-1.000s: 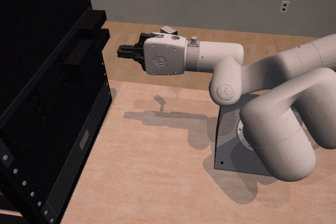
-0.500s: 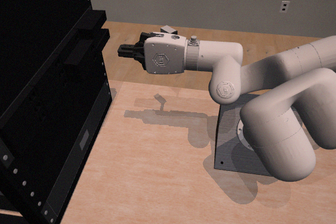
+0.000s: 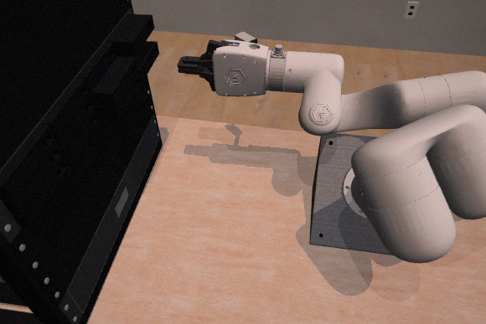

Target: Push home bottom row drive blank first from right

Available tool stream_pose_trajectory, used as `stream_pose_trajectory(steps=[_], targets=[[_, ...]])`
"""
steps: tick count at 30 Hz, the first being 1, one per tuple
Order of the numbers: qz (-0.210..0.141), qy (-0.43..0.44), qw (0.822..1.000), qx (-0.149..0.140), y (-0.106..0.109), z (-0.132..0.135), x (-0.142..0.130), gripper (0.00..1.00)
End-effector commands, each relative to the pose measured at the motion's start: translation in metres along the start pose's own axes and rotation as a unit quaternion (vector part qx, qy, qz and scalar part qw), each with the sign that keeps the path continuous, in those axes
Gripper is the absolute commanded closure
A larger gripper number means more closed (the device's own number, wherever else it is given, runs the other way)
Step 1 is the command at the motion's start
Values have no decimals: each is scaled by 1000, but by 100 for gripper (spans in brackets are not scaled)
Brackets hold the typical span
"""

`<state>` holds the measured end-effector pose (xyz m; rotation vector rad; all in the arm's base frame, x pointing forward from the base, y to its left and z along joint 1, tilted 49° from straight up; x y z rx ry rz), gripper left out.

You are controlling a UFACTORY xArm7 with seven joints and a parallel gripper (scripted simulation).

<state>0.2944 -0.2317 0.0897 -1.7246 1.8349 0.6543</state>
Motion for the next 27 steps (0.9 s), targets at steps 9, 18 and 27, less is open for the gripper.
stream_pose_trajectory(steps=[9, 18, 27], targets=[[-2, 2, 1000, 2, -5, 1, 5, 100], [-2, 2, 1000, 2, -49, 1, 5, 100], [-2, 2, 1000, 2, -54, 1, 5, 100]])
Point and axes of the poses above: the point where the finger pads meet when closed, its own y axis back along the fingers, its own z axis across the jaws, x = y × z, the point moved 7 cm from there along y, back along the fingers, and after that the axes turned 7 degrees about y, right-handed, at the moved point
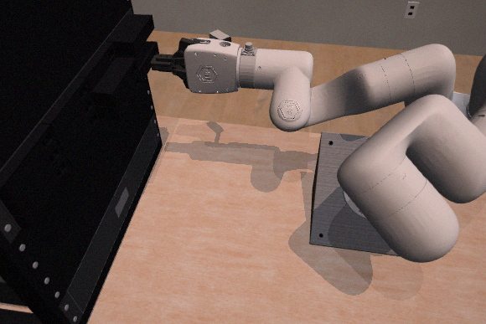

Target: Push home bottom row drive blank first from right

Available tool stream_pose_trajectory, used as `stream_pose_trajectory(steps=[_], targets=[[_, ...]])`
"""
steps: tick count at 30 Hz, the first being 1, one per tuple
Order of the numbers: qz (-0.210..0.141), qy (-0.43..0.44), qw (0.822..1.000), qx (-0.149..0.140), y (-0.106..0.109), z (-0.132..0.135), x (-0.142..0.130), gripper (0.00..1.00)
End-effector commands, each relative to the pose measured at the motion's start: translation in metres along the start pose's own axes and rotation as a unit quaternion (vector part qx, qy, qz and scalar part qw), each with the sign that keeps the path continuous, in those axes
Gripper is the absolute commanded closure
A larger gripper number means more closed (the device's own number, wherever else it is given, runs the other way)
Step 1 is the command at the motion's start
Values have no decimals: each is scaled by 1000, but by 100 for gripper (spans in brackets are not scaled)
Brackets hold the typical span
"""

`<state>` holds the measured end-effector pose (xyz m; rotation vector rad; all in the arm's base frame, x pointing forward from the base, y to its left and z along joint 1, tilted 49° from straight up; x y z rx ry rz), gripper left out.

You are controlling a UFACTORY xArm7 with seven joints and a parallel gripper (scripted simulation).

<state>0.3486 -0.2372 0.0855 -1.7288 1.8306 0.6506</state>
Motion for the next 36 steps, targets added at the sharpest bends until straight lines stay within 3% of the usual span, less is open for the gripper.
stream_pose_trajectory(steps=[1, 36], targets=[[1, 1, 1000, 1, 0, -2, 1, 100], [1, 1, 1000, 1, -20, -2, 1, 100]])
Point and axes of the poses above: the point where the finger pads meet when closed, its own y axis back along the fingers, its own z axis across the jaws, x = y × z, the point moved 7 cm from there along y, back along the fingers, and after that the axes turned 7 degrees about y, right-handed, at the moved point
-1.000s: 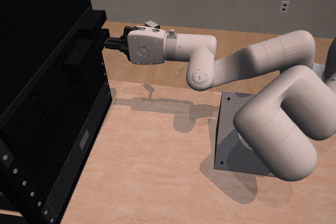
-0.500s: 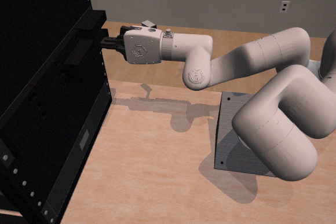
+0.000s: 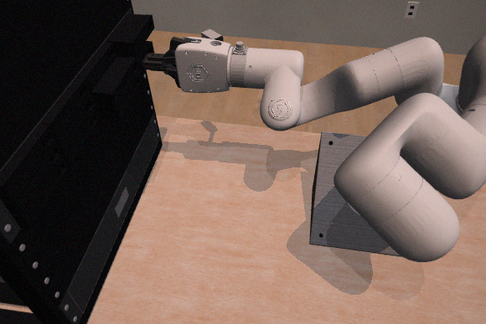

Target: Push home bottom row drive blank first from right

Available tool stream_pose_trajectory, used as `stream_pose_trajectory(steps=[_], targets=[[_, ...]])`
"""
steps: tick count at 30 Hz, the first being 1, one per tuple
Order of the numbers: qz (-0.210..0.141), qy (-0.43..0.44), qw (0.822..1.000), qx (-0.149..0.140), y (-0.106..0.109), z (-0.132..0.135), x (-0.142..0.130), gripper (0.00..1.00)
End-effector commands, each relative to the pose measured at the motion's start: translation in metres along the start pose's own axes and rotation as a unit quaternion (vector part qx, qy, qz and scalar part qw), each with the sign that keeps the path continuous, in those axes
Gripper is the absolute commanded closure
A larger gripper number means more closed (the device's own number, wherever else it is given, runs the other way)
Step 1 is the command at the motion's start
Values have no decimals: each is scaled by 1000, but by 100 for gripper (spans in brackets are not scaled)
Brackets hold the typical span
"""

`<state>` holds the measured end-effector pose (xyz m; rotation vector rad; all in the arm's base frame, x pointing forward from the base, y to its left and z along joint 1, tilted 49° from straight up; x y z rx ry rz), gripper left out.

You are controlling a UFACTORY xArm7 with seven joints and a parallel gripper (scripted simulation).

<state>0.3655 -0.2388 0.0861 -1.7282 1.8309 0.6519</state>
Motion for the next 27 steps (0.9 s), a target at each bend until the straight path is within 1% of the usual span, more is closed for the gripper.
stream_pose_trajectory(steps=[1, 12, 19, 27], targets=[[1, 2, 1000, 1, -3, -2, 0, 100], [1, 2, 1000, 1, -4, -2, 0, 100], [1, 2, 1000, 1, -13, -2, 1, 100], [1, 2, 1000, 1, -13, -2, 1, 100]])
Point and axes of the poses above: the point where the finger pads meet when closed, its own y axis back along the fingers, its own z axis across the jaws, x = y × z, the point moved 7 cm from there along y, back along the fingers, and after that the axes turned 7 degrees about y, right-handed, at the moved point
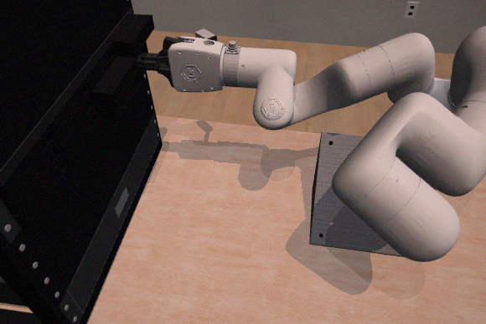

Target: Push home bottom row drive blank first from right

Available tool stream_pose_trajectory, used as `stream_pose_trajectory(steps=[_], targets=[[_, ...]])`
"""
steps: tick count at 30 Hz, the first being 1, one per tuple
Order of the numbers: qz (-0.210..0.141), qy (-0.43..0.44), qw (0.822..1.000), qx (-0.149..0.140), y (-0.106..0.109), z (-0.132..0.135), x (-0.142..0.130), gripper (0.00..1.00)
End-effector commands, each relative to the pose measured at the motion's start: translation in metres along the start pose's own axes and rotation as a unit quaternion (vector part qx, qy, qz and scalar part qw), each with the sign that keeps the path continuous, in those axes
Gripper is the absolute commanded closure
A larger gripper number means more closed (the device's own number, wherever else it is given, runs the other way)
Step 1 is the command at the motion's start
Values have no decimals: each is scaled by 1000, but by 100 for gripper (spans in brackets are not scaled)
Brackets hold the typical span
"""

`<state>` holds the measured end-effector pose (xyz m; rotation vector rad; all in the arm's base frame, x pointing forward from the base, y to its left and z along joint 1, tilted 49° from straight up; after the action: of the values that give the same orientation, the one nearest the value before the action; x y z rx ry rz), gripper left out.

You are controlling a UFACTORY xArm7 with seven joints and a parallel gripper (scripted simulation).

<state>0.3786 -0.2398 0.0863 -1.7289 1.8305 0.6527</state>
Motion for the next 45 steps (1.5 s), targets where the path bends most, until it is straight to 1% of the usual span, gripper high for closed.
stream_pose_trajectory(steps=[1, 45], targets=[[1, 2, 1000, 2, 0, -2, 1, 100], [1, 2, 1000, 2, -9, -2, 1, 100]])
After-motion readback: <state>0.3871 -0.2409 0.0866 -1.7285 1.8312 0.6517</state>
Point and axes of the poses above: the point where the finger pads meet when closed, its own y axis back along the fingers, its own z axis across the jaws, x = y × z, the point moved 7 cm from there along y, back along the fingers, and after that the axes turned 7 degrees about y, right-handed, at the moved point
